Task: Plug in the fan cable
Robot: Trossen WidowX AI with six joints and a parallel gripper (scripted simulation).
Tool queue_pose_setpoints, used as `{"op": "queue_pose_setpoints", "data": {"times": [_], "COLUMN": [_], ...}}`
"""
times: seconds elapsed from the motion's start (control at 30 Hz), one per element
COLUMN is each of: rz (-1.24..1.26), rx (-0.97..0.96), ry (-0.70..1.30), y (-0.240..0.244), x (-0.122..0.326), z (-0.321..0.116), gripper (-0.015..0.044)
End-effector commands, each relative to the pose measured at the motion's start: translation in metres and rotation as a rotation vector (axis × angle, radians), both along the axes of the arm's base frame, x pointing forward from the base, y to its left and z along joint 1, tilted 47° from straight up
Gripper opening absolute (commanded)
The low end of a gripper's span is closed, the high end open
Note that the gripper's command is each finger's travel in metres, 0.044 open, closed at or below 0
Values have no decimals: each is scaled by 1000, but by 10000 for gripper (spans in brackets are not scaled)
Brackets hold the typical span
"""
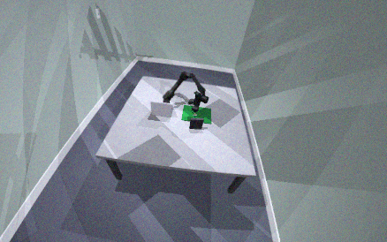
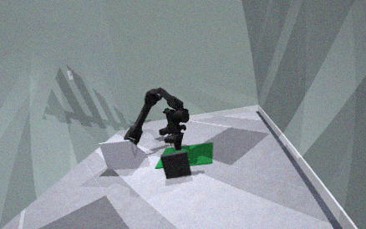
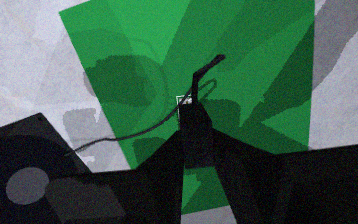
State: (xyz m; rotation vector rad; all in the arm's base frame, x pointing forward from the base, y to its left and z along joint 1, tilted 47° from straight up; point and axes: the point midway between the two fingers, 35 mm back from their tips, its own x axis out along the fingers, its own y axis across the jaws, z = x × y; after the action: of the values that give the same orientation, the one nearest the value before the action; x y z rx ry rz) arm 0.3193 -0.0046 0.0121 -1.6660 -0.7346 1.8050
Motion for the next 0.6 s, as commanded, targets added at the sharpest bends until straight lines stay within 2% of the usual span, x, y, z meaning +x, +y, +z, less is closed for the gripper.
{"op": "queue_pose_setpoints", "data": {"times": [0.0, 0.57], "rz": [-15, -14], "rx": [-6, -6], "ry": [14, 13], "y": [-2, 2], "x": [5, 7], "z": [0, -4], "gripper": [0, 0]}}
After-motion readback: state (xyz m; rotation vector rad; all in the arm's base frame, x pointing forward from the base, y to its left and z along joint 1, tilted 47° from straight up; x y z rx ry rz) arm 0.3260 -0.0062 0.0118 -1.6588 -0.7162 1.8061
